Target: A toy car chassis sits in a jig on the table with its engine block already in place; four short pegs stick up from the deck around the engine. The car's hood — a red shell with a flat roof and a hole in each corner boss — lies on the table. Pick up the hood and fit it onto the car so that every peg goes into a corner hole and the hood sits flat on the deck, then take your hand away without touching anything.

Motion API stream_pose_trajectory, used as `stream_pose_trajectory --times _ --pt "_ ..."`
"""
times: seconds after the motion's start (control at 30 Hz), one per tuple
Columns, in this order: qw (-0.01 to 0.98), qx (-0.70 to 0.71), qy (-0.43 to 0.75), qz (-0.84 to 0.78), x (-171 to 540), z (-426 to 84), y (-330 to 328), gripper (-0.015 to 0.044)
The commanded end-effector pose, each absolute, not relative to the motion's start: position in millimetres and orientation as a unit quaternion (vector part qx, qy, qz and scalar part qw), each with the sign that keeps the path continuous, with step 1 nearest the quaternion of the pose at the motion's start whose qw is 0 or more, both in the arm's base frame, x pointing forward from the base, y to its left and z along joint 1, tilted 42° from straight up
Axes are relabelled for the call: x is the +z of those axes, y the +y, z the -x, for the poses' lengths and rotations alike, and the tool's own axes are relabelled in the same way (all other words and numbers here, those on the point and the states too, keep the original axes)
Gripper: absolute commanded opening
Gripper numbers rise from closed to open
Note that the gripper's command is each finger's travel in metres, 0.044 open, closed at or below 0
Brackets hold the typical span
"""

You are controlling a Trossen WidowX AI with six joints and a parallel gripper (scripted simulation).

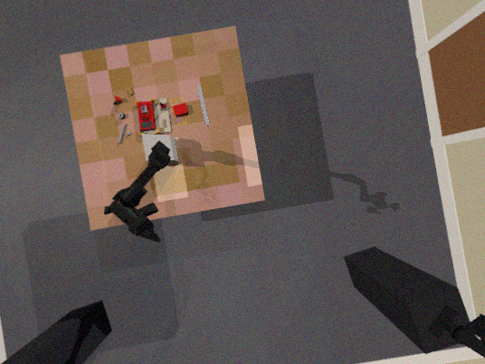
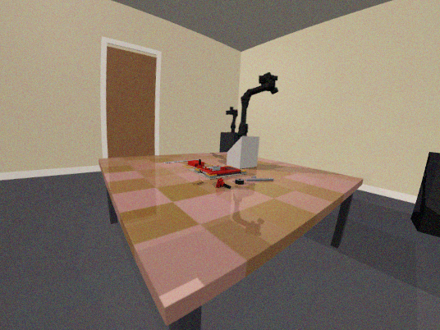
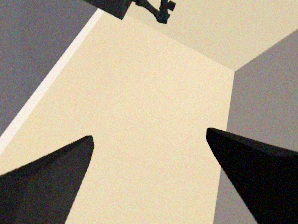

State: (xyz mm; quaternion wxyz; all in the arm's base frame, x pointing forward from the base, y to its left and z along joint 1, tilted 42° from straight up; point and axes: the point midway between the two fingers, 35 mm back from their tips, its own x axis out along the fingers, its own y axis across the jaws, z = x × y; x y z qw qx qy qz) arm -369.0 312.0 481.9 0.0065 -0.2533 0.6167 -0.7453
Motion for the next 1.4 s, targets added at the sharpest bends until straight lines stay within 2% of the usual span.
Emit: stream_pose_trajectory --times 0.0,0.3,0.63,1.37 --pt "0.006 -0.746 0.616 0.253 482 369 313 0.044" --pt "-0.063 -0.779 0.585 0.216 486 331 357 0.044" --pt "-0.165 -0.841 0.489 0.162 477 272 429 0.044" --pt "-0.415 -0.864 0.264 0.102 448 93 531 0.044"
